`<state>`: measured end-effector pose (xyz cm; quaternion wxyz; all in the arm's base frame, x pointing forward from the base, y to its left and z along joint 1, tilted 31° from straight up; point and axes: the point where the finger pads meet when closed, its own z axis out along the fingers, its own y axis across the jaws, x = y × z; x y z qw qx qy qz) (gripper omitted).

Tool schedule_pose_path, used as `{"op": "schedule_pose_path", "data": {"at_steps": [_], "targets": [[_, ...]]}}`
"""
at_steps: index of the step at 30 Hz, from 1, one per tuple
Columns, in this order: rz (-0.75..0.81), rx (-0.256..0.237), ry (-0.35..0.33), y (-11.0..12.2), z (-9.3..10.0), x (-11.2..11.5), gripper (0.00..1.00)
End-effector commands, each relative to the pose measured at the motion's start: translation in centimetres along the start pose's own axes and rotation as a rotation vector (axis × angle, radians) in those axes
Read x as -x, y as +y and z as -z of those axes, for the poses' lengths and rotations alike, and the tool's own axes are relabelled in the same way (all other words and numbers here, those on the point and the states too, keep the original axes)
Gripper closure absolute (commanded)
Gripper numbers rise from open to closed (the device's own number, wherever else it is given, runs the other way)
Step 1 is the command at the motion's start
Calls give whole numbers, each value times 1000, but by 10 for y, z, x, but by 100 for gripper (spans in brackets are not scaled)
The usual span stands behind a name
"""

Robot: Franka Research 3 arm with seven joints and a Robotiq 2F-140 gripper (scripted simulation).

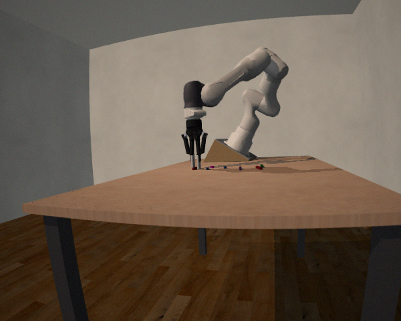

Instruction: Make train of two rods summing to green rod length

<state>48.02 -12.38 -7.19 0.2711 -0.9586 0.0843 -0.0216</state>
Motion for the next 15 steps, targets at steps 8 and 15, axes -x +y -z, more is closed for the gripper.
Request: {"op": "schedule_pose_path", "data": {"at_steps": [8,15], "targets": [[4,2,3,0,0,-2,85],[4,2,3,0,0,-2,97]]}}
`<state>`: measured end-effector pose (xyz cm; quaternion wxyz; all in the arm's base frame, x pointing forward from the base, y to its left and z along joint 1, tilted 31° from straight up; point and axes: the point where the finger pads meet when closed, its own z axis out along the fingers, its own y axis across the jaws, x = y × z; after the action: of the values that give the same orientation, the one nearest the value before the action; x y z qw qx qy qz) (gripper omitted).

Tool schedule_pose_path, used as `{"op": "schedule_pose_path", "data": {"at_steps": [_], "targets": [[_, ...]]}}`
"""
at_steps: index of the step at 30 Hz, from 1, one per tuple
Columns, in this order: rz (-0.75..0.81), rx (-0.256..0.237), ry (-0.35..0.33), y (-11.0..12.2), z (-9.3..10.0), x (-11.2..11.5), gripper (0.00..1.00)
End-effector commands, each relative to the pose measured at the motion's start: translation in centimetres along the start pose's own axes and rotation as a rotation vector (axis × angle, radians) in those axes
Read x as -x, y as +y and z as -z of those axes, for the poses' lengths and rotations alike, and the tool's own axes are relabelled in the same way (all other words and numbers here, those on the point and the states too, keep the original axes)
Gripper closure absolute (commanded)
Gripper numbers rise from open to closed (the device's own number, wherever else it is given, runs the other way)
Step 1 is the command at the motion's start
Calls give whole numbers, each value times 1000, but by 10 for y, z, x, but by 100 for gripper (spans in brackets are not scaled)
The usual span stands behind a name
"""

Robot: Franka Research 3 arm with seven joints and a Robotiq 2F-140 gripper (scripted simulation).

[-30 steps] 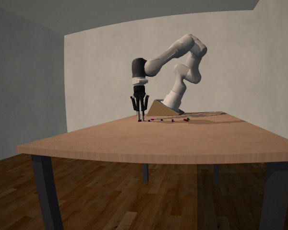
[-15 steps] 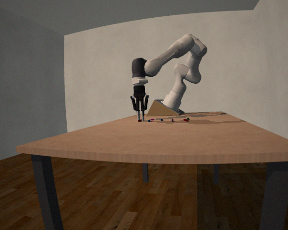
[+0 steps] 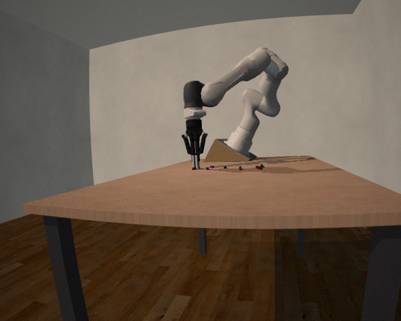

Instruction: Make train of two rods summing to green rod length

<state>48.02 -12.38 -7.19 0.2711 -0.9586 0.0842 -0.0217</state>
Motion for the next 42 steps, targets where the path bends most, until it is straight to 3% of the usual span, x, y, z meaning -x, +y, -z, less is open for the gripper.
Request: {"op": "schedule_pose_path", "data": {"at_steps": [1,34,38,42], "targets": [[4,2,3,0,0,-2,97],[4,2,3,0,0,-2,97],[4,2,3,0,9,-1,97],[4,2,3,0,31,-1,97]]}}
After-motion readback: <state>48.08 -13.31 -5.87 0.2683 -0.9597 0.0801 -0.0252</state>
